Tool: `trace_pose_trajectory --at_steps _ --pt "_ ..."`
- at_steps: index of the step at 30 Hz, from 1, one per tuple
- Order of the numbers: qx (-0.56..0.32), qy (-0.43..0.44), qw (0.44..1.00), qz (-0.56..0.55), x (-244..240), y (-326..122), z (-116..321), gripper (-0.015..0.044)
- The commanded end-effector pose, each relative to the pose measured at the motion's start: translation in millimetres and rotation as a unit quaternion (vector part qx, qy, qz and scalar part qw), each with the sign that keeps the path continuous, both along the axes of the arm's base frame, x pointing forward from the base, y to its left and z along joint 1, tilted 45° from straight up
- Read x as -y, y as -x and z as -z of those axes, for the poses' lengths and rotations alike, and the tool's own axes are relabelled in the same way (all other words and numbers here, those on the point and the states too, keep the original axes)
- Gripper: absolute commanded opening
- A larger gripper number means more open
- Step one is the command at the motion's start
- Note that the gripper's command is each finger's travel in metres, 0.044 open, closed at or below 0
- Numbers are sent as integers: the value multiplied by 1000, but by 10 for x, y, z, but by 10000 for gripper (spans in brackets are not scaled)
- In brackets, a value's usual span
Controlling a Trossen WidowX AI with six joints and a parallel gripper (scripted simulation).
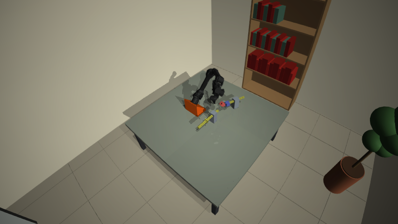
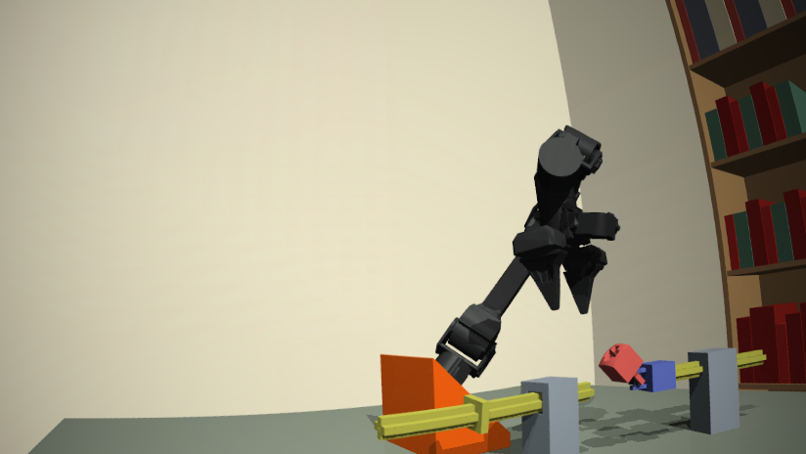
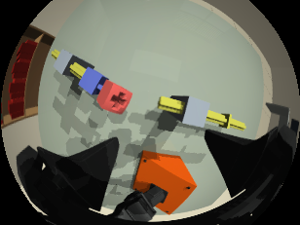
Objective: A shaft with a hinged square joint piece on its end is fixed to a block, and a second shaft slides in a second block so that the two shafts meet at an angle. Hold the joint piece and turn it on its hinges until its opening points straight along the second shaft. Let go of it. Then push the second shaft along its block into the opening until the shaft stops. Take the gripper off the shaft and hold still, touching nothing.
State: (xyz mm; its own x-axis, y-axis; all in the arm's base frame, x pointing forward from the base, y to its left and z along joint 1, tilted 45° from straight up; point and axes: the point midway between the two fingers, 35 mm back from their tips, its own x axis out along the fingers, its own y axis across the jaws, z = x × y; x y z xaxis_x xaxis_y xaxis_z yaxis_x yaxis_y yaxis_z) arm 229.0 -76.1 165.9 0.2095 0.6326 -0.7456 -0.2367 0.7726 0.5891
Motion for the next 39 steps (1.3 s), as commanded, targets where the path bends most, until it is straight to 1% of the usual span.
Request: trace_pose_trajectory --at_steps 1,13,26,33,39 --pt "26 20 998 -48 -5 -15 16 440" --pt "115 72 965 -224 -86 -47 68 440" --pt "204 110 884 -406 -168 -83 119 440" --pt "208 112 878 -415 -189 -90 139 440" --pt "209 113 878 -415 -346 -127 304 440"
